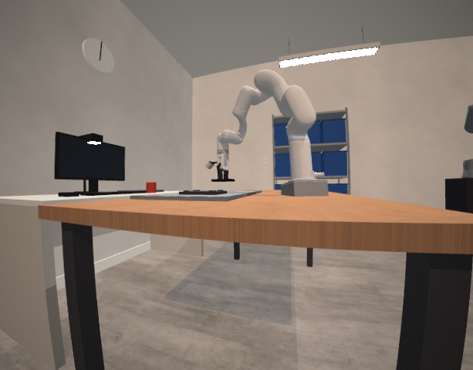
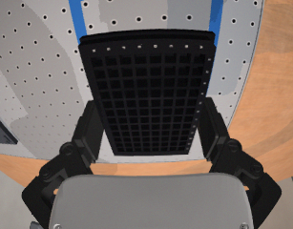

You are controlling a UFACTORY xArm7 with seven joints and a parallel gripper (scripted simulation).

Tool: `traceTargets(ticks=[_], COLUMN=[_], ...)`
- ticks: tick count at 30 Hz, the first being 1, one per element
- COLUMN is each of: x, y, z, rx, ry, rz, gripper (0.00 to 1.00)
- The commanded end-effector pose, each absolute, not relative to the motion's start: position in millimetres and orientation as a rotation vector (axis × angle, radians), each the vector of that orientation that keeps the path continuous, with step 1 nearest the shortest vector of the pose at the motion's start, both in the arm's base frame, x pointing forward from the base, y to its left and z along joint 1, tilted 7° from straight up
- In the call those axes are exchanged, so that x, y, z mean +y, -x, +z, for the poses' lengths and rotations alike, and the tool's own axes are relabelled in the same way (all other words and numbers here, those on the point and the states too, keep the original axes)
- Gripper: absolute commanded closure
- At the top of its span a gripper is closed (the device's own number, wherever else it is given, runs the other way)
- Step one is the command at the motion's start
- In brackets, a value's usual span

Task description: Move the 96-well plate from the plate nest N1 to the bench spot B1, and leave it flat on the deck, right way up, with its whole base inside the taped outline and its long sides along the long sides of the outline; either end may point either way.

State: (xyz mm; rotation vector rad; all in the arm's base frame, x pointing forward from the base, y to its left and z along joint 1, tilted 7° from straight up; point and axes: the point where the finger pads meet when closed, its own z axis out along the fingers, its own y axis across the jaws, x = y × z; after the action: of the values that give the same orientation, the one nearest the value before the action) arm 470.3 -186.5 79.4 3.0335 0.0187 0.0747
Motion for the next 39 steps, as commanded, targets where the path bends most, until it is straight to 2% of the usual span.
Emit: traceTargets(ticks=[1,39], x=[-187.5,-192.2], y=[-472.2,-474.6], z=[75.1,31.9], rx=[0.019,0.019], ry=[-3.033,-3.033], rz=[0.082,0.082], gripper=[1.0,1.0])
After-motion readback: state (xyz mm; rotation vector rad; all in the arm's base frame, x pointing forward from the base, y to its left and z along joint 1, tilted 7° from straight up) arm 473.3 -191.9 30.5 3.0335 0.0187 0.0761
